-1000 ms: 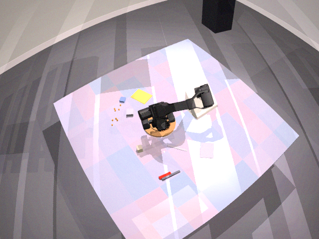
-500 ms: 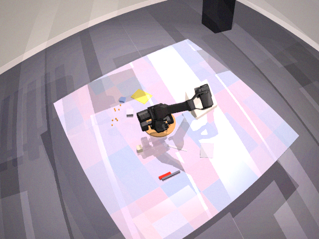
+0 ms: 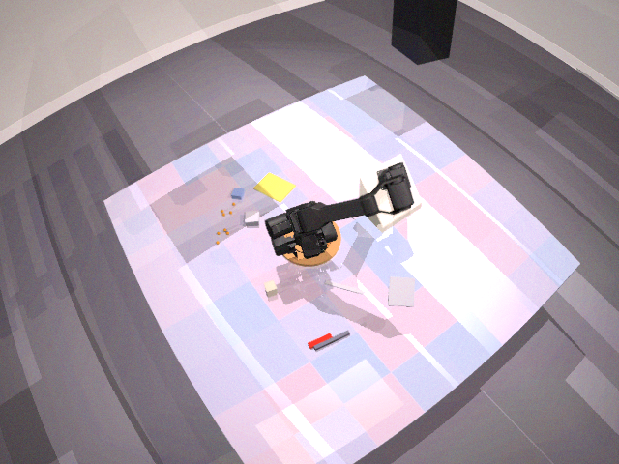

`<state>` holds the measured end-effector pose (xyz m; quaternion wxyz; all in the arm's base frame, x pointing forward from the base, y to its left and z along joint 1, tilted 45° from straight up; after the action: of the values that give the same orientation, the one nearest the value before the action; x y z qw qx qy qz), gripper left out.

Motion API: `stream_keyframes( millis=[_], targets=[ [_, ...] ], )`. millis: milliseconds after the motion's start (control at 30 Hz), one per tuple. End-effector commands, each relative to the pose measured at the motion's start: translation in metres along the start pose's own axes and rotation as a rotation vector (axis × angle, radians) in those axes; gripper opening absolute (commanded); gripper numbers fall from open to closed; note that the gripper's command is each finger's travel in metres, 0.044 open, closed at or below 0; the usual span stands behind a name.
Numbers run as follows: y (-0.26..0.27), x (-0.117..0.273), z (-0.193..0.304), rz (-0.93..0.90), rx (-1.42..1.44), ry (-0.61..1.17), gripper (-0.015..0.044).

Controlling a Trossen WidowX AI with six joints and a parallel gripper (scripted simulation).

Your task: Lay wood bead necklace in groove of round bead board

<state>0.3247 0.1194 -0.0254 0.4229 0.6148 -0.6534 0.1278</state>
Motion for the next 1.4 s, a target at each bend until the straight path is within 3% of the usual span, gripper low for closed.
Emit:
stream_keyframes(
  millis=[0,133,933,1167,1333,1367],
  targets=[
    [0.0,0.001,0.0,0.0,0.0,0.0,0.0341],
    [0.001,0.001,0.001,-0.006,-0.007,0.002,0.044],
    [0.001,0.005,0.001,-0.007,-0.006,-0.001,0.044],
    [0.0,0.036,0.012,-0.006,-0.322,0.002,0.0256],
    [0.0,0.036,0.012,-0.006,-0.333,0.002,0.0125],
    [0.0,0.033,0.012,-0.006,-0.333,0.002,0.012]
  ],
)
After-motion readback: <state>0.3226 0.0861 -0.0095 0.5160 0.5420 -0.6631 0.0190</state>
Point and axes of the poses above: the point midway between the two fingers, 35 mm back from their tips, its own x axis back along the fingers, its own y axis across the jaws, z = x × y, the point moved 1 cm from there along x, back along the fingers, and after that the axes turned 14 degrees about -x, right-handed, at the moved point
